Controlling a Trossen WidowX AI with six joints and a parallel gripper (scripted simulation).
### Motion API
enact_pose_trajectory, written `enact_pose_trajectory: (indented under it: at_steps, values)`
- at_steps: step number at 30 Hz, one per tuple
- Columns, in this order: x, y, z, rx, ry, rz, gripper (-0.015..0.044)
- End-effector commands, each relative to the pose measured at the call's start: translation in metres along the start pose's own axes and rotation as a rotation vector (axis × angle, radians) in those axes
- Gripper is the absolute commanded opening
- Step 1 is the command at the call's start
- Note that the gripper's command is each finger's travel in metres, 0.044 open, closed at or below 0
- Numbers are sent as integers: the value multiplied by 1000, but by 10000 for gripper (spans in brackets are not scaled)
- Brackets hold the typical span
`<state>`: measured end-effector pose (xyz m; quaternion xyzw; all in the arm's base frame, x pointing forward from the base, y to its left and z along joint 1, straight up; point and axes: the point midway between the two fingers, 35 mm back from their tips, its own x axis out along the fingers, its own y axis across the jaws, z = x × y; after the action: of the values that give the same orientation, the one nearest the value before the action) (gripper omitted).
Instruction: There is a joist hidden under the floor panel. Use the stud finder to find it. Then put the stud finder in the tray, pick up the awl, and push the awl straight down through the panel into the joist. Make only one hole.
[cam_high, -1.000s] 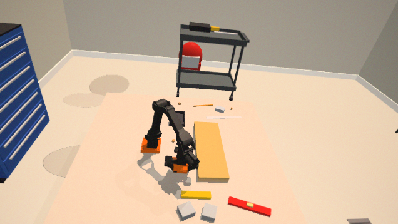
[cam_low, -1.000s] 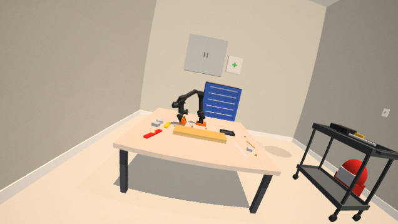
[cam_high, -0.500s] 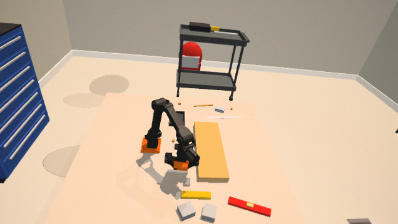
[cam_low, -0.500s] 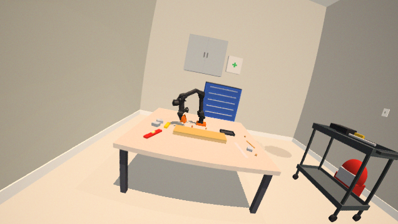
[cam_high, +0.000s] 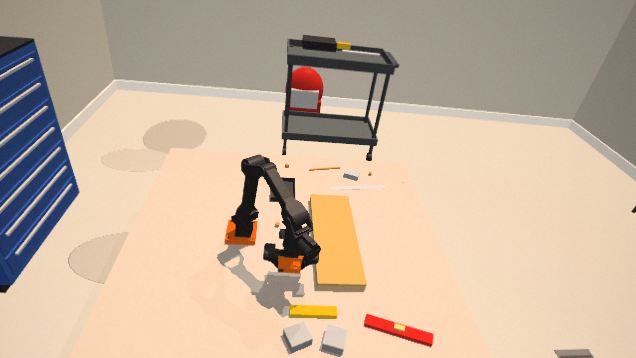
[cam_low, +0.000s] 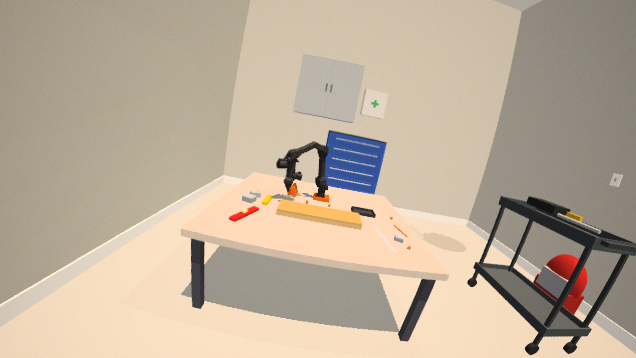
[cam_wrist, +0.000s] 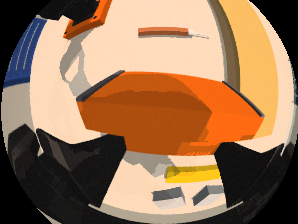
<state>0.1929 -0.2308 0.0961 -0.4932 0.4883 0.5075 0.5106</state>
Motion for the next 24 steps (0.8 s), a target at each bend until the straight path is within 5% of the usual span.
enact_pose_trajectory:
  at_steps: [1, 24]
  values:
    - [-2, 1, 1, 4, 29, -2, 0]
    - [2, 1, 5, 6, 148, 6, 0]
